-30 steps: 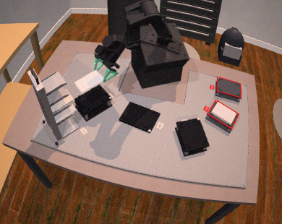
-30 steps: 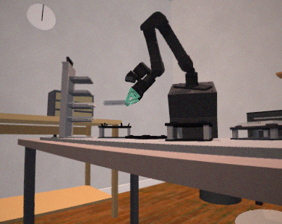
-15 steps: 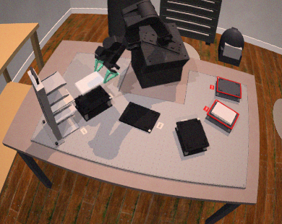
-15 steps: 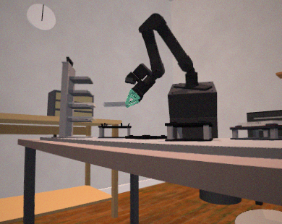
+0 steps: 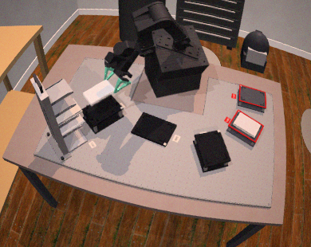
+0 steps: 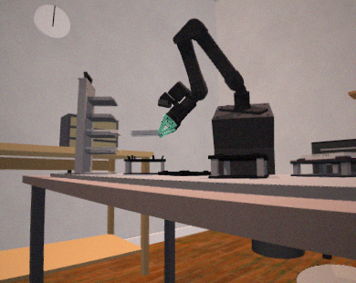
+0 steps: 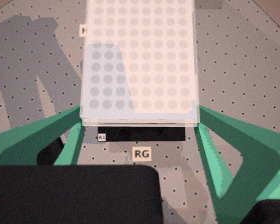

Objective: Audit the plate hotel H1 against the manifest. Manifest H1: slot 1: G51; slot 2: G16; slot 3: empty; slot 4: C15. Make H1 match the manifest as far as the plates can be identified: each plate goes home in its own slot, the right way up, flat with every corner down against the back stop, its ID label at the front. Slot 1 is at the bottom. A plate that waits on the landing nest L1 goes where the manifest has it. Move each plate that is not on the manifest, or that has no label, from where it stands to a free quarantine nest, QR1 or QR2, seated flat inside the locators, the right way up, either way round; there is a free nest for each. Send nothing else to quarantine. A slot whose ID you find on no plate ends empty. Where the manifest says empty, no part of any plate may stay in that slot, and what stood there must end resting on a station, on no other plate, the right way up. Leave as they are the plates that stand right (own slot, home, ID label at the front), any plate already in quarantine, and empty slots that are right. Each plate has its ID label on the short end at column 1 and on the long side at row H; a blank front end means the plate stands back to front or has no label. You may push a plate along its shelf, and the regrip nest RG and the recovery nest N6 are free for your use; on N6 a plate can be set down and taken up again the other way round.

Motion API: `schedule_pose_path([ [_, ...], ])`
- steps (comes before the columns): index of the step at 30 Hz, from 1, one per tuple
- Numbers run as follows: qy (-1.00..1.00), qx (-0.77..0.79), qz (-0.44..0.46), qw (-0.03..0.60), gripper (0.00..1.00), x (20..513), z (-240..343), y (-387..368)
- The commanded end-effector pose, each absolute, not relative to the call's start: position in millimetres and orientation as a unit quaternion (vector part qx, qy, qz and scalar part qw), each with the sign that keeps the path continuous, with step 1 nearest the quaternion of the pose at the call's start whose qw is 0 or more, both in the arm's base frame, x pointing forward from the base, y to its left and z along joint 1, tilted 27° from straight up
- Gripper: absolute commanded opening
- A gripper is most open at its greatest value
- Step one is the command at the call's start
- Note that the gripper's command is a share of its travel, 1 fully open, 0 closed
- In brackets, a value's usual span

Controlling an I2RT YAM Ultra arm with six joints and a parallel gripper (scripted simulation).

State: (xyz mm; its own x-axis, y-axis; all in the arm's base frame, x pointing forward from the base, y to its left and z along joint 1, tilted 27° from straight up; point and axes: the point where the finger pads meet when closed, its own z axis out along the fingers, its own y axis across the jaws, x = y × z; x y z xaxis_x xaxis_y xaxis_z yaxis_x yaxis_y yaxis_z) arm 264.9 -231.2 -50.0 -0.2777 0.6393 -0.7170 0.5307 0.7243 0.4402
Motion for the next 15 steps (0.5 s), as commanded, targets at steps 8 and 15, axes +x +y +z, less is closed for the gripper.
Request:
schedule_pose_path([
  [8, 0.791, 0.361, 0.042, 0.493, 0.86, 268.7, -44.1, -238.8],
  [15, 0.791, 0.361, 0.042, 0.493, 0.86, 270.1, -47.2, -238.0],
])
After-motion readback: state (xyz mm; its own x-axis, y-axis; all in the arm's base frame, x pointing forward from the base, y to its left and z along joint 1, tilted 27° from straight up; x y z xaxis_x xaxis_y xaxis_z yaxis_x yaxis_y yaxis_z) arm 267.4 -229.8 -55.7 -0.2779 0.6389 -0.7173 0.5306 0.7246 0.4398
